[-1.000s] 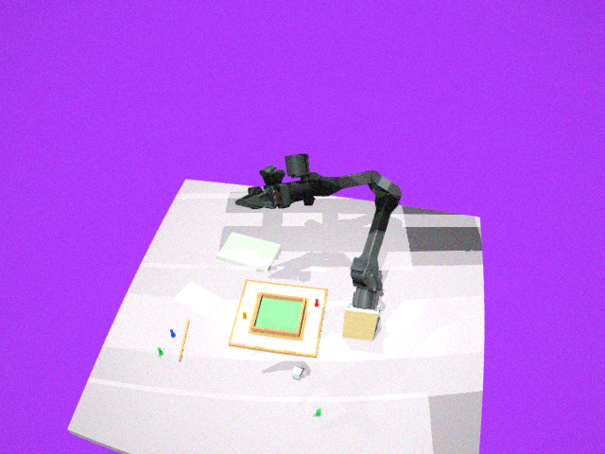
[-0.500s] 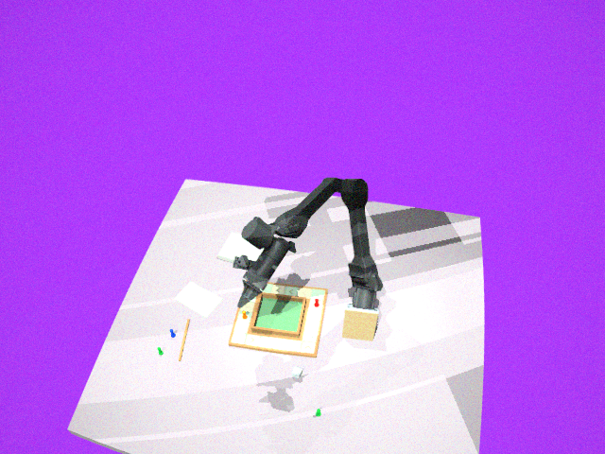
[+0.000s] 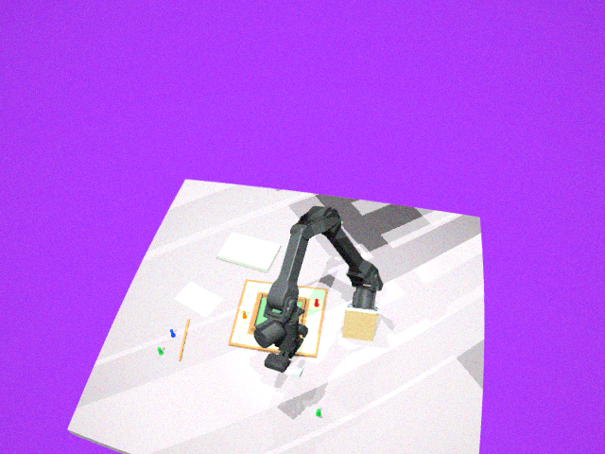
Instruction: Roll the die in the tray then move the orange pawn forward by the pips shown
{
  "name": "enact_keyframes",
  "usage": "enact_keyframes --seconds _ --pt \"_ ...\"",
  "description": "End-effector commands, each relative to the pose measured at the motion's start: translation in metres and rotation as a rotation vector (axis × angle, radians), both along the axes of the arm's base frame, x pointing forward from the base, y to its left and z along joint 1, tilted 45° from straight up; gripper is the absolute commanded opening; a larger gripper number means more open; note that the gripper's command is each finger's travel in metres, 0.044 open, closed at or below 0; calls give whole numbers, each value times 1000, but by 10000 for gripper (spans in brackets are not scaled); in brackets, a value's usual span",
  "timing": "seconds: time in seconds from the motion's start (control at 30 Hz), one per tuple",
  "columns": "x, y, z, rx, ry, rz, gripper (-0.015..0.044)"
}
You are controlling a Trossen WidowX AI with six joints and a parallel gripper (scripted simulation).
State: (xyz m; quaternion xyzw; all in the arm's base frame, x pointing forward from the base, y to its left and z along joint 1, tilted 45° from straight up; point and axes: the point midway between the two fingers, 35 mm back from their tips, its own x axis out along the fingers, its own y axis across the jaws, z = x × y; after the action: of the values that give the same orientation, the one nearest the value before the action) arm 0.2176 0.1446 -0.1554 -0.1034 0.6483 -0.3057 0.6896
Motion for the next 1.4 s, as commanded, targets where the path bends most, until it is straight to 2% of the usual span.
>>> enact_keyframes --seconds 0.0,0.33,1.33,1.37 --pt "-27 -28 -16 -168 21 -45 275" --pt "-31 -30 -14 -168 21 -45 275" --pt "-34 -63 -48 -171 20 -45 275" --pt "-34 -63 -48 -171 20 -45 249"
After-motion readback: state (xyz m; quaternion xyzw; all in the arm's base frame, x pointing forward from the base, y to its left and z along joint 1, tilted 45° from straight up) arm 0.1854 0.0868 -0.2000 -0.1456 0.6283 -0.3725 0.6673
